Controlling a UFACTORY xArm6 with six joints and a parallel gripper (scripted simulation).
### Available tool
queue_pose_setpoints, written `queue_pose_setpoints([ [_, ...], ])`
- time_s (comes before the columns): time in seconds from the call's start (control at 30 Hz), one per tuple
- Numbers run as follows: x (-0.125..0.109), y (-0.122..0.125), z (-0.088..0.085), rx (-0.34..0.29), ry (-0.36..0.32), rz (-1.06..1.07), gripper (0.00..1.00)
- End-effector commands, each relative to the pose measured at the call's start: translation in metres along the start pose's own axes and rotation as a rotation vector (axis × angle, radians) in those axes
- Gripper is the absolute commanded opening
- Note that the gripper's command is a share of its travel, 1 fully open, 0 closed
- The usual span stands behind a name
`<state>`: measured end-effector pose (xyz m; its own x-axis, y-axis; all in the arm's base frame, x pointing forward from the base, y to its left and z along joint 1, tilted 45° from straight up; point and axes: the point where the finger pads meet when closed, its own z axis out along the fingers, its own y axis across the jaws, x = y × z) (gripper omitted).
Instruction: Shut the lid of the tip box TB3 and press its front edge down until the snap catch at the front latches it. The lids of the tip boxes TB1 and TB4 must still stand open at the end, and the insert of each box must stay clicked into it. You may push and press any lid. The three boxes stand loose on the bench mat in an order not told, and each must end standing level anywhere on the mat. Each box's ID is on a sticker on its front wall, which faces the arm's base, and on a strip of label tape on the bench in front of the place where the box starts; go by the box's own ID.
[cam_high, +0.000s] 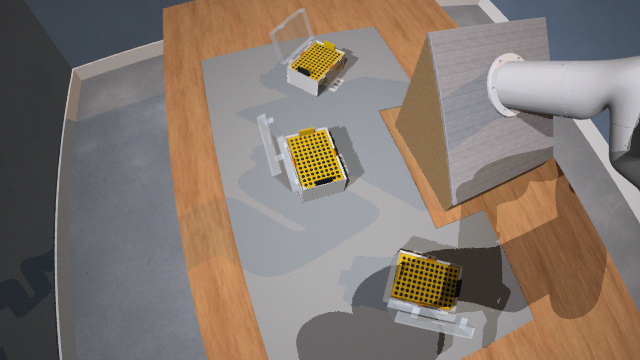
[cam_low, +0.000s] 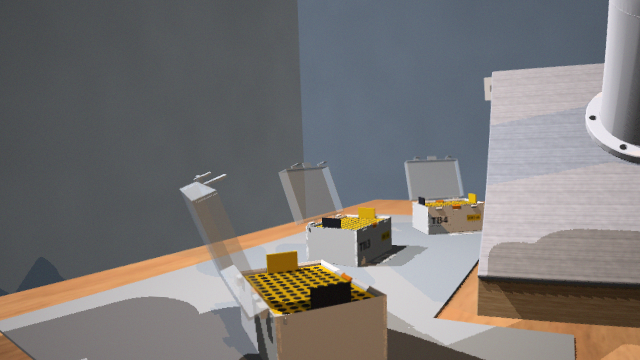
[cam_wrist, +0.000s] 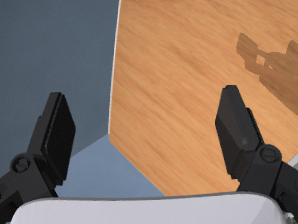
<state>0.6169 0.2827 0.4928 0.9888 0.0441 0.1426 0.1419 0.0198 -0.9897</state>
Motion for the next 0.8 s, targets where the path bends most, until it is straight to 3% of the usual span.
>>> queue_pose_setpoints([
  [0.0,0.008,0.014,-0.012,-0.015,0.029,0.016,1.00],
  [0.2,0.014,0.027,-0.022,-0.015,0.029,0.016,1.00],
  [0.33,0.019,0.042,-0.034,-0.079,0.121,0.089,1.00],
  [0.7,0.028,0.071,-0.058,-0.082,0.125,0.092,1.00],
  [0.77,0.029,0.079,-0.065,-0.115,0.169,0.129,1.00],
])
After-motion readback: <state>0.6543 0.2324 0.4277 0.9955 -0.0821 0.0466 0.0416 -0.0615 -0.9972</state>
